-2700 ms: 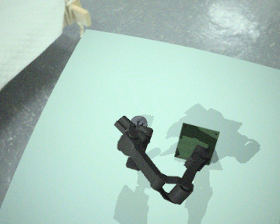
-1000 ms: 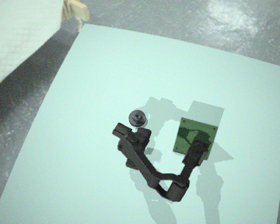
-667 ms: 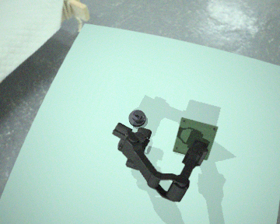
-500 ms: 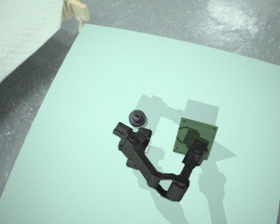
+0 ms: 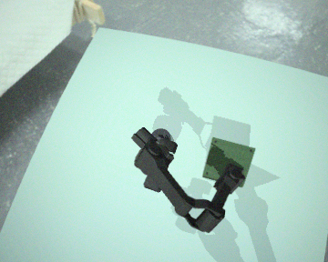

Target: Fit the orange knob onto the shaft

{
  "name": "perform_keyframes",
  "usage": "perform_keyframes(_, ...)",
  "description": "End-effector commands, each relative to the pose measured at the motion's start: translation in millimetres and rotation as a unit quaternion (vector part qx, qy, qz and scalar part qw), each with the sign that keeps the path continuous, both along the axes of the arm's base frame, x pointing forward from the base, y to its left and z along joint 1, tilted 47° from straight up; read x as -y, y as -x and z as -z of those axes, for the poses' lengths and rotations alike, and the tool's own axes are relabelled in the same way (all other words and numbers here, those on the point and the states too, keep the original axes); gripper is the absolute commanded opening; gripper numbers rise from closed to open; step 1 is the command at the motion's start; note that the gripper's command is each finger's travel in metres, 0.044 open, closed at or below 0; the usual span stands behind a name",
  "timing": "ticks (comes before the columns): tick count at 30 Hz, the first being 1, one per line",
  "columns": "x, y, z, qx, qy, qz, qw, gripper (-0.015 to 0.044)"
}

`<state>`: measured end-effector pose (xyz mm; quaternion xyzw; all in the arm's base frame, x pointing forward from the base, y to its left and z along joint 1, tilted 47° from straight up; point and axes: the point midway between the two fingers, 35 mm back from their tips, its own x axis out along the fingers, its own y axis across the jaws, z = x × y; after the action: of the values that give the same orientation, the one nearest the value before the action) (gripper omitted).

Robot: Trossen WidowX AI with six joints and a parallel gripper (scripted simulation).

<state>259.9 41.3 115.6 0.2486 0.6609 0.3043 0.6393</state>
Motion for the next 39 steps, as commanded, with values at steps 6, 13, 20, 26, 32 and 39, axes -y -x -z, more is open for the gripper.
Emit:
perform_keyframes(6,36.7,2.0,-37.2,0.007,0.002,0.010,1.000,0.0000)
perform_keyframes(13,42.3,-2.0,-35.4,0.007,0.002,0.010,1.000,0.0000)
perform_keyframes(20,50.7,-14.8,-21.3,0.006,0.002,0.006,1.000,0.0000)
perform_keyframes(26,57.9,-25.0,-8.3,0.006,0.002,0.003,1.000,0.0000)
perform_keyframes(32,64.9,-34.5,5.5,0.005,0.001,0.000,1.000,0.0000)
perform_keyframes(39,72.8,-44.6,22.4,0.005,0.001,-0.003,1.000,0.0000)
